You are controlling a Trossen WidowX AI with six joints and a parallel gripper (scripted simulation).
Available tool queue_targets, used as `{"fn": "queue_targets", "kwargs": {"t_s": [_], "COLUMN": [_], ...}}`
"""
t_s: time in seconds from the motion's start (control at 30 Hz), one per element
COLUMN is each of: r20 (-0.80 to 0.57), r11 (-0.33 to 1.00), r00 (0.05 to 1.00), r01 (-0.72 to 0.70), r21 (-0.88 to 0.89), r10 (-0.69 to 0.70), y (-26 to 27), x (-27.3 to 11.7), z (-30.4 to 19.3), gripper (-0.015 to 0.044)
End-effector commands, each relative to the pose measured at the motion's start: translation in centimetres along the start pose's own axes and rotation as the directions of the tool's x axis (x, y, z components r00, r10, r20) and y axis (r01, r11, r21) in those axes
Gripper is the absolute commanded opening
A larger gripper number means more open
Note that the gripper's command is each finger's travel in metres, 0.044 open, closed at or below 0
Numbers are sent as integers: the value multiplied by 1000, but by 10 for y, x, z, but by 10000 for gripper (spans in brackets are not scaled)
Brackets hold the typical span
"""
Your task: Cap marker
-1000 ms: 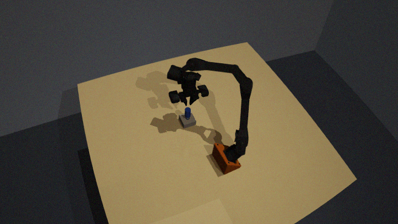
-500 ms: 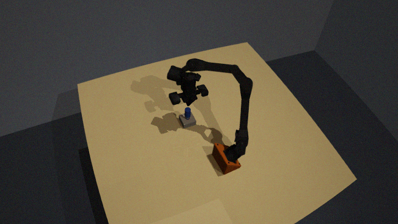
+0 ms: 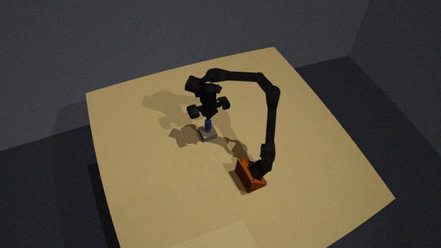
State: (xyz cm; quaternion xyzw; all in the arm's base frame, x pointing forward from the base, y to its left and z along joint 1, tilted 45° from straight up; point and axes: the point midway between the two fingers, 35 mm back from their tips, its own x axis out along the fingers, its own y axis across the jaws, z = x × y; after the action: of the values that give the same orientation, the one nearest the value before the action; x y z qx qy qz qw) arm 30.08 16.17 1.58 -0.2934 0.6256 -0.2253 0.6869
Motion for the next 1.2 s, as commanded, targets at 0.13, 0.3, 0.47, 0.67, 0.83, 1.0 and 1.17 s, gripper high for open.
{"fn": "queue_targets", "kwargs": {"t_s": [0.13,0.3,0.47,0.67,0.83,1.0,1.17], "r20": [-3,-3,-3,-3,11,11,28], "r11": [1000,1000,1000,1000,1000,1000,999], "r00": [1000,1000,1000,1000,1000,1000,1000], "r01": [6,6,6,6,-4,-4,-10], "r21": [-3,-2,-2,-2,0,0,-38], "r10": [-6,-6,-6,-6,4,4,11], "y": [-2,-2,-1,-1,1,1,3], "x": [13,19,25,25,19,19,-26], "z": [-1,-1,-1,-1,0,0,3], "gripper": [0,0,0,0,0,0,0]}}
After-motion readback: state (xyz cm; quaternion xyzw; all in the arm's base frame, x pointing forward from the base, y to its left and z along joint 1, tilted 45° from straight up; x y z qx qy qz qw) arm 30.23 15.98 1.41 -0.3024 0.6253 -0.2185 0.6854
